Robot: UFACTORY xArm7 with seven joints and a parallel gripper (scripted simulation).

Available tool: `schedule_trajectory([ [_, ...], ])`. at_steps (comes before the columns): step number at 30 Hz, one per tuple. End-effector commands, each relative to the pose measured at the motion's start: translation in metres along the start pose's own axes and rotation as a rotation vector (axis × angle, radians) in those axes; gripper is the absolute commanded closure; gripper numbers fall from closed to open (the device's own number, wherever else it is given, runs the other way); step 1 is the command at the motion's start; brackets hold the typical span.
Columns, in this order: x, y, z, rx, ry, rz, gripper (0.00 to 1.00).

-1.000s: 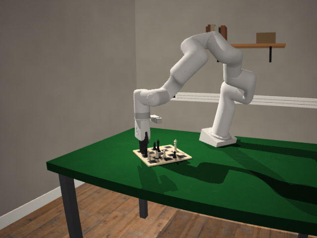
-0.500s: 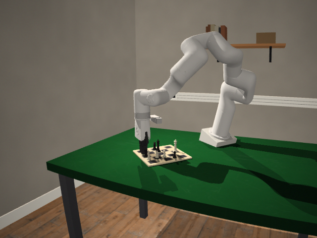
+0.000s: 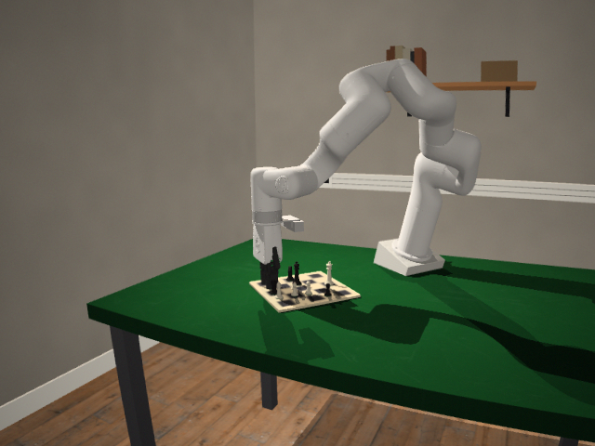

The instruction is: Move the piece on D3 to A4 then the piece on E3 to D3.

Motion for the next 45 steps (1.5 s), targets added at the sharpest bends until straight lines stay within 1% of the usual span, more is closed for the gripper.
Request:
schedule_trajectory([
  [1, -0.001, -0.001, -0.002, 0.001, -0.004, 0.001, 0.65],
  [6, -0.001, -0.001, -0.002, 0.001, -0.004, 0.001, 0.65],
  [12, -0.001, -0.001, -0.007, 0.001, -0.004, 0.001, 0.65],
  [17, -0.001, -0.001, -0.025, 0.001, -0.004, 0.001, 0.65],
  [27, -0.001, -0.001, -0.077, 0.001, -0.004, 0.001, 0.65],
  [29, -0.001, -0.001, -0.077, 0.001, -0.004, 0.001, 0.65],
  [34, -0.001, -0.001, -0.090, 0.001, -0.004, 0.001, 0.65],
  [38, -0.001, -0.001, -0.092, 0.001, -0.004, 0.001, 0.65],
  [39, -0.001, -0.001, -0.092, 0.001, -0.004, 0.001, 0.00],
  [45, -0.001, -0.001, -0.092, 0.001, -0.004, 0.001, 0.00],
])
Point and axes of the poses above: the point where the finger pads meet when closed, its own z axis out along the fingers, its own y axis across the jaws, x = y × z, the point moved 2 cm from there along -z, back along the fingers, and after that the axes turned 4 degrees about -z, right-handed, at the moved point
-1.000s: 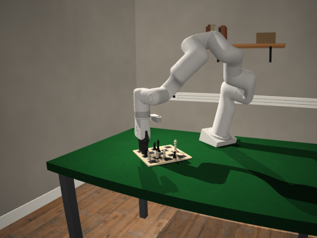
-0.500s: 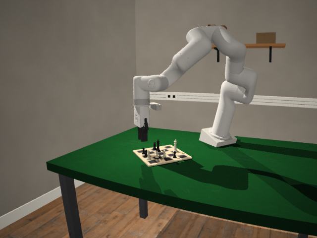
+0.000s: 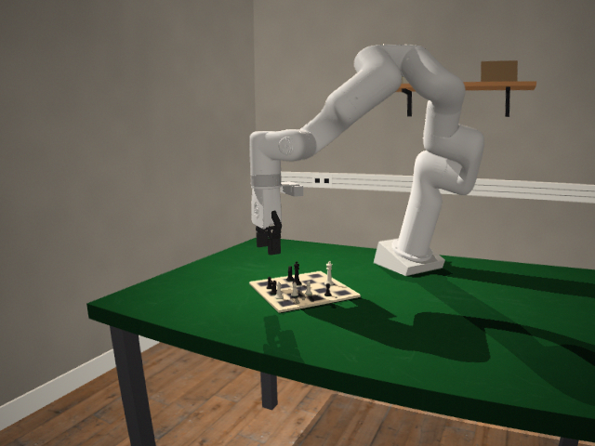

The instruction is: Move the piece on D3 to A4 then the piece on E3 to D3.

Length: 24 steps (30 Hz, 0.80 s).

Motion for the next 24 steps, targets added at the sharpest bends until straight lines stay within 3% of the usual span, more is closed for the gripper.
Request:
schedule_trajectory([
  [1, -0.001, -0.001, -0.003, 0.001, -0.005, 0.001, 0.00],
  [18, 0.001, 0.000, -0.003, 0.005, -0.003, 0.004, 0.00],
  [24, 0.035, 0.005, -0.010, 0.052, 0.016, 0.064, 0.00],
])
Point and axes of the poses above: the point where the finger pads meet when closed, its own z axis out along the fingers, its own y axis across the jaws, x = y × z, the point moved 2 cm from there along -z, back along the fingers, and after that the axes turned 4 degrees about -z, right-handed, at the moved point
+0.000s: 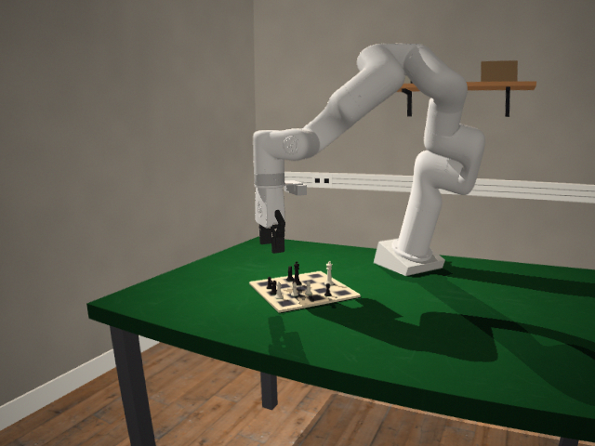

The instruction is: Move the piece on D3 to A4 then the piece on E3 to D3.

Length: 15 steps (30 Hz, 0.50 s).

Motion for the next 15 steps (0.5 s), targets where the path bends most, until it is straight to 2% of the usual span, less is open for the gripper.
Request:
schedule_trajectory([
  [1, 0.035, 0.006, -0.011, 0.048, 0.009, 0.065, 0.00],
  [3, 0.056, 0.011, -0.017, 0.061, 0.007, 0.102, 0.00],
  [8, 0.077, 0.019, -0.022, 0.062, 0.000, 0.140, 0.00],
  [9, 0.087, 0.022, -0.024, 0.057, -0.003, 0.158, 0.00],
  [11, 0.087, 0.022, -0.024, 0.057, -0.003, 0.158, 0.00],
  [14, 0.115, 0.034, -0.025, 0.030, -0.012, 0.205, 0.00],
  [15, 0.115, 0.034, -0.025, 0.030, -0.012, 0.205, 0.00],
])
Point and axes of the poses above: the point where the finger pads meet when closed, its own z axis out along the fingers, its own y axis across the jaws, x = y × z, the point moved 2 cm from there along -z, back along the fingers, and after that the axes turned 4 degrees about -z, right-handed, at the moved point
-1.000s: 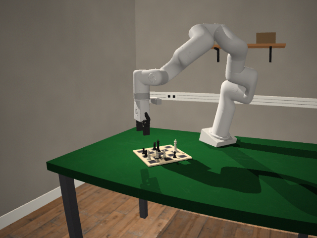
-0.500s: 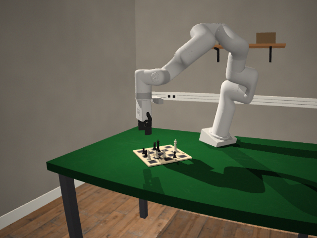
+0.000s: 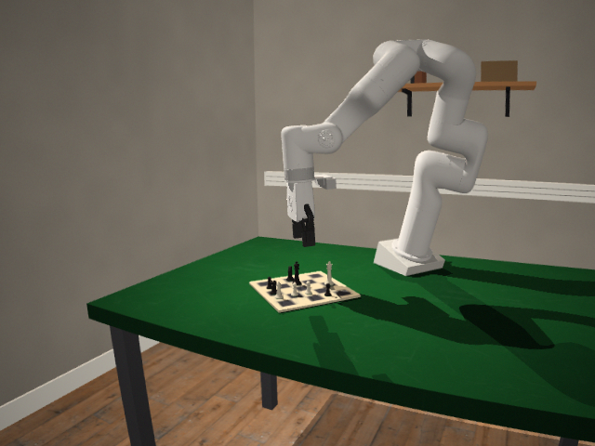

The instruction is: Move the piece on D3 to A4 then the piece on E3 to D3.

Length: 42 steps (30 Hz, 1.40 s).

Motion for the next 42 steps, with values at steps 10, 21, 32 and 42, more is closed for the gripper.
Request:
schedule_trajectory([
  [10, 0.065, 0.017, -0.009, -0.009, -0.062, 0.106, 0.57],
  [21, 0.065, 0.017, -0.009, -0.009, -0.062, 0.106, 0.57],
  [32, 0.065, 0.017, -0.009, -0.009, -0.062, 0.106, 0.57],
  [42, 0.065, 0.017, -0.009, -0.009, -0.062, 0.106, 0.57],
])
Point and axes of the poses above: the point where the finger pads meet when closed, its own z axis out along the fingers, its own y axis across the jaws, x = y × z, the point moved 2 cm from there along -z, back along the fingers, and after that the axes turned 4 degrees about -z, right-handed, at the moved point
